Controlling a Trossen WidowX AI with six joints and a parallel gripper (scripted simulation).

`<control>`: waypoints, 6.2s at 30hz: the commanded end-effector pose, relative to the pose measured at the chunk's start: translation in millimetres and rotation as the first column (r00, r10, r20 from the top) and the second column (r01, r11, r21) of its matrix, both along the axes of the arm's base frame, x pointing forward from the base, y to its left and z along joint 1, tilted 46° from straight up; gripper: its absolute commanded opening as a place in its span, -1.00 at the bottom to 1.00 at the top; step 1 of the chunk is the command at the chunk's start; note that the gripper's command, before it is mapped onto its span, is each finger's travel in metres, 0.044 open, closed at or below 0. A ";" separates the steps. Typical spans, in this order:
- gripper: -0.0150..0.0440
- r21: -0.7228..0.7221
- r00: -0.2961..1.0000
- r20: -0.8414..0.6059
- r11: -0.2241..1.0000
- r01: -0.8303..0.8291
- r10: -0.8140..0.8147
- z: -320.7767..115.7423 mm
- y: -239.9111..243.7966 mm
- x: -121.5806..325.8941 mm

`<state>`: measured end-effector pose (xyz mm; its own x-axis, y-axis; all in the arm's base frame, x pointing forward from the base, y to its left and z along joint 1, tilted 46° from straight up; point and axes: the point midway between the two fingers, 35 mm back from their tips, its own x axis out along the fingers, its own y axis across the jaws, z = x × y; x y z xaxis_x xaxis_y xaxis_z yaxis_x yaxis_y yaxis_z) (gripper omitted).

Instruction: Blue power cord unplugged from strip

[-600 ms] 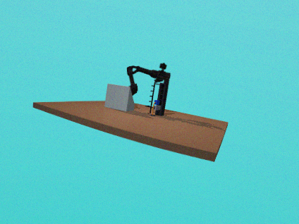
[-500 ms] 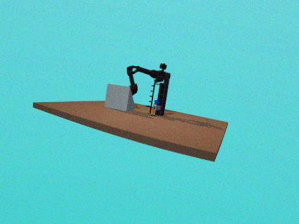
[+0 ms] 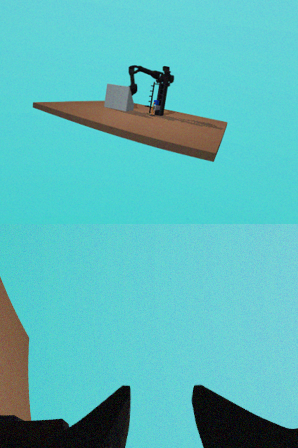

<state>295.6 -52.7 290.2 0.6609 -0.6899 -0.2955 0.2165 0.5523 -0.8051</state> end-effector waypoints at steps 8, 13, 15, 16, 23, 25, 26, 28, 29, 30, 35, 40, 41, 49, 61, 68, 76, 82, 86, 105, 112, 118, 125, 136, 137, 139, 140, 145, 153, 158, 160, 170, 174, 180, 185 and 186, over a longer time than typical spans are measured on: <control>0.05 0.188 0.977 0.178 0.979 0.081 -0.115 10.4 -33.9 21.0; 0.05 0.240 0.950 0.233 0.959 0.152 -0.209 18.7 -68.3 29.3; 0.05 0.284 0.950 0.222 0.946 0.154 -0.221 10.9 -77.2 36.5; 0.05 0.314 0.949 0.215 0.936 0.157 -0.231 5.4 -83.6 41.0; 0.05 0.485 0.957 0.134 0.859 0.162 -0.256 -36.4 -100.2 60.6; 0.05 0.586 0.959 0.057 0.787 0.193 -0.278 -69.5 -102.0 65.4; 0.05 0.637 0.957 0.013 0.739 0.217 -0.291 -86.9 -102.5 66.5; 0.05 0.730 0.944 -0.080 0.626 0.275 -0.321 -121.0 -102.3 65.6; 0.05 0.769 0.933 -0.130 0.560 0.309 -0.336 -137.4 -101.6 63.9; 0.05 0.801 0.919 -0.182 0.488 0.345 -0.350 -153.4 -99.8 61.1; 0.05 0.839 0.783 -0.489 0.041 0.543 -0.384 -225.2 -77.6 36.1; 0.05 0.598 0.512 -0.801 -0.460 0.656 -0.309 -270.6 -43.2 1.4; 0.05 0.519 0.444 -0.852 -0.551 0.654 -0.276 -276.0 -36.1 -4.9; 0.05 0.100 0.116 -0.992 -0.855 0.509 -0.047 -287.4 -7.9 -26.3; 0.05 0.100 0.116 -0.992 -0.855 0.509 -0.047 -285.1 -5.8 -25.6; 0.05 0.100 0.116 -0.992 -0.855 0.509 -0.047 -277.1 2.1 -23.8; 0.05 0.099 0.115 -0.992 -0.855 0.509 -0.046 -267.8 11.4 -22.4; 0.05 0.098 0.115 -0.992 -0.855 0.509 -0.045 -260.9 18.5 -21.6; 0.05 0.098 0.115 -0.992 -0.855 0.509 -0.045 -259.2 20.3 -21.5; -0.33 0.103 0.117 -0.992 -0.853 0.512 -0.050 -266.6 26.6 -21.7; -0.49 0.103 0.117 -0.992 -0.853 0.512 -0.050 -266.6 26.6 -21.7; -0.49 0.104 0.117 -0.992 -0.853 0.511 -0.051 -270.3 22.6 -21.7; -0.49 0.105 0.117 -0.992 -0.853 0.511 -0.052 -278.2 14.1 -21.9; -0.49 0.105 0.116 -0.992 -0.854 0.510 -0.053 -290.0 0.3 -23.8; -0.49 0.105 0.116 -0.992 -0.854 0.510 -0.053 -291.0 -1.0 -24.0; -0.49 0.106 0.116 -0.992 -0.854 0.510 -0.053 -292.9 -3.6 -24.6; -0.49 0.106 0.116 -0.992 -0.854 0.509 -0.053 -293.8 -4.9 -24.9; -0.49 0.105 0.116 -0.992 -0.854 0.509 -0.053 -298.4 -11.4 -26.7; 0.05 0.101 0.115 -0.992 -0.853 0.512 -0.049 -295.8 -5.5 -26.8; 0.05 0.101 0.115 -0.992 -0.853 0.512 -0.049 -295.8 -5.5 -26.8; 0.05 0.101 0.115 -0.992 -0.853 0.512 -0.049 -295.8 -5.5 -26.8; 0.05 0.100 0.116 -0.992 -0.855 0.509 -0.047 -289.0 -9.6 -26.1; 0.05 0.100 0.116 -0.992 -0.855 0.509 -0.047 -284.7 -5.5 -25.2; 0.05 0.100 0.116 -0.992 -0.855 0.509 -0.047 -277.8 1.4 -23.9; 0.05 0.099 0.116 -0.992 -0.855 0.509 -0.046 -272.0 7.3 -23.1; 0.05 0.099 0.115 -0.992 -0.855 0.509 -0.046 -270.8 8.4 -23.0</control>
